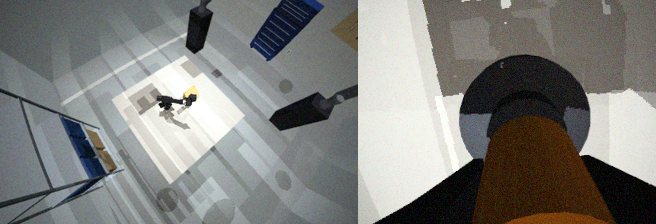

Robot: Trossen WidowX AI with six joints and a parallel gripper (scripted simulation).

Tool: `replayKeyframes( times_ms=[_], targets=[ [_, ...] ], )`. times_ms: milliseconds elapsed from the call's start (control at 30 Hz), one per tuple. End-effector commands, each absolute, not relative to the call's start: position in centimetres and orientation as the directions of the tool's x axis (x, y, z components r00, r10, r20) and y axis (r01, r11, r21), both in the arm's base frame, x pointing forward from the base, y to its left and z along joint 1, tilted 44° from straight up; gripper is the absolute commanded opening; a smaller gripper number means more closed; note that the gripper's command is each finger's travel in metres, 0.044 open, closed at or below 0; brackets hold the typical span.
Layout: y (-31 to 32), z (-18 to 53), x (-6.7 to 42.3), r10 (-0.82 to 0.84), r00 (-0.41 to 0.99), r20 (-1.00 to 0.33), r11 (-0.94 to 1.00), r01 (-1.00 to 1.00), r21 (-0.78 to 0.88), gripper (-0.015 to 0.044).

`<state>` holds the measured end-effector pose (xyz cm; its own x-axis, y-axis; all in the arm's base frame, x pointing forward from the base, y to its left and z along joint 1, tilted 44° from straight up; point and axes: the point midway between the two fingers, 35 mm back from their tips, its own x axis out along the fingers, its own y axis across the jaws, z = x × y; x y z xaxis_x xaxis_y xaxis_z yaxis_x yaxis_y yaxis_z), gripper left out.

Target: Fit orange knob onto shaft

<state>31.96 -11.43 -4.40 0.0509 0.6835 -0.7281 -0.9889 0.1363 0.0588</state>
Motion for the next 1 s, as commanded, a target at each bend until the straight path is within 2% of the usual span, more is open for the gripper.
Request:
replayKeyframes(
  times_ms=[0, 967],
  targets=[
    [-11.66, -4.18, 32.41, 0.678, 0.055, -0.733, 0.134, -0.990, 0.049, 0.0000],
    [-11.18, -4.53, 31.92, 0.678, 0.055, -0.733, 0.134, -0.990, 0.049, 0.0000]
  ],
)
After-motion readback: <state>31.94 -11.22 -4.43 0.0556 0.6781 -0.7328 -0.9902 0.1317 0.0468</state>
